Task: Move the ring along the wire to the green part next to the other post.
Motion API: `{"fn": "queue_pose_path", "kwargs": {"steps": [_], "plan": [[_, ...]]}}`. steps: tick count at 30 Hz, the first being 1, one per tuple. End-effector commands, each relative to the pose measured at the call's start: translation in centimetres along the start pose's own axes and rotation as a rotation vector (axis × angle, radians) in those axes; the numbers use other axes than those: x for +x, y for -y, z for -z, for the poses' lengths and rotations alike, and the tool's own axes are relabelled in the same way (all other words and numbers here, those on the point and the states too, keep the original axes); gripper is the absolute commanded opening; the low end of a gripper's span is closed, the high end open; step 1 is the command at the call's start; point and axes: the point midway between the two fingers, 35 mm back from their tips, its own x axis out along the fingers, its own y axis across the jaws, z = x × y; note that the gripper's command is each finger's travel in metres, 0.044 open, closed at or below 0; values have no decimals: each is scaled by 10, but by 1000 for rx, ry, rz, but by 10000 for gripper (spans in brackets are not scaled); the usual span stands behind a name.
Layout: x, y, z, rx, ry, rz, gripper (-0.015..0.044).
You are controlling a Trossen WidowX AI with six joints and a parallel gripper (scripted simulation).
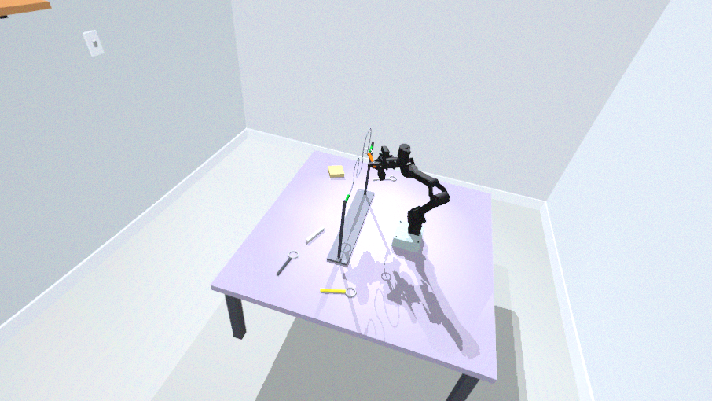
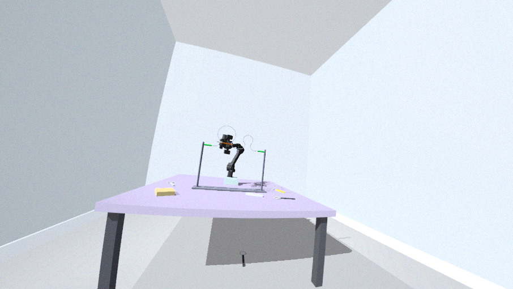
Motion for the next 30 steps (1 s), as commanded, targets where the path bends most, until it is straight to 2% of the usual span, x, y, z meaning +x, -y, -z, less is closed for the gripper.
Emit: {"fn": "queue_pose_path", "kwargs": {"steps": [1,15,30], "plan": [[-1,-12,1,82,-6,-40,-150],[-6,-51,-8,316,-12,-164,-150],[-11,-72,-16,436,-18,-224,-150]]}}
